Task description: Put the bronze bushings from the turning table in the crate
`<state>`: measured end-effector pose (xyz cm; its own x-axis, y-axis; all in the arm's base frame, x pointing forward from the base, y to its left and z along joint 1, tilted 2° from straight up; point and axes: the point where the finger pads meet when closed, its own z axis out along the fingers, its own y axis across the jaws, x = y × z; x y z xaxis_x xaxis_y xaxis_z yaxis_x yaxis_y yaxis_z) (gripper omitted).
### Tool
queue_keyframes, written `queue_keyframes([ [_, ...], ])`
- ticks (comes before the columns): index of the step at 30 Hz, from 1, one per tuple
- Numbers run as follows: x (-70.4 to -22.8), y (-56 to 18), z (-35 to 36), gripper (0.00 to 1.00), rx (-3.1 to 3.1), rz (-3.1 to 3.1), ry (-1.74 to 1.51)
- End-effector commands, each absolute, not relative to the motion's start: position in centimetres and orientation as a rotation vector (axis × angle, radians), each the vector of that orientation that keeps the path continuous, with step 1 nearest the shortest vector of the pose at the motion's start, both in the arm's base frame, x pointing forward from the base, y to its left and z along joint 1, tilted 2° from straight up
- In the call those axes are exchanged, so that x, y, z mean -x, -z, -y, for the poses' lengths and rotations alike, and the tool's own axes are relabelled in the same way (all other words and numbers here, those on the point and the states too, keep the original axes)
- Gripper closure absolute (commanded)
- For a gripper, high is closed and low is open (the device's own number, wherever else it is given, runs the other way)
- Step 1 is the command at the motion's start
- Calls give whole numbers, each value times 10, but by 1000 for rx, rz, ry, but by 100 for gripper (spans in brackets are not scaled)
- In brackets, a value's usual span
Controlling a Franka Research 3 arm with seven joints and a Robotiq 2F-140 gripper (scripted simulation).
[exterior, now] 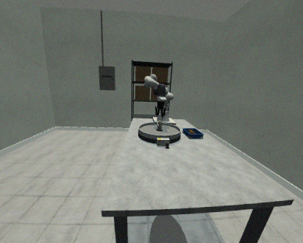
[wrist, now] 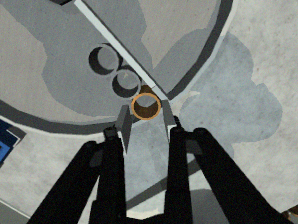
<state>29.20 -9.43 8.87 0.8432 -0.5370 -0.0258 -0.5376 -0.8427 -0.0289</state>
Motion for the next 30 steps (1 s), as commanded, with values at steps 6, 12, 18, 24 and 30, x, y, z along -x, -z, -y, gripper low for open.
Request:
queue_keyframes([
  [6,-293,-88,94,72,2982,-872,-22],
  [12,-293,-88,94,72,2982,-872,-22],
  [18,-293,-88,94,72,2982,-872,-22],
  [24,-293,-86,94,72,2982,-872,-22],
  [30,-292,-79,93,72,2982,-872,-22],
])
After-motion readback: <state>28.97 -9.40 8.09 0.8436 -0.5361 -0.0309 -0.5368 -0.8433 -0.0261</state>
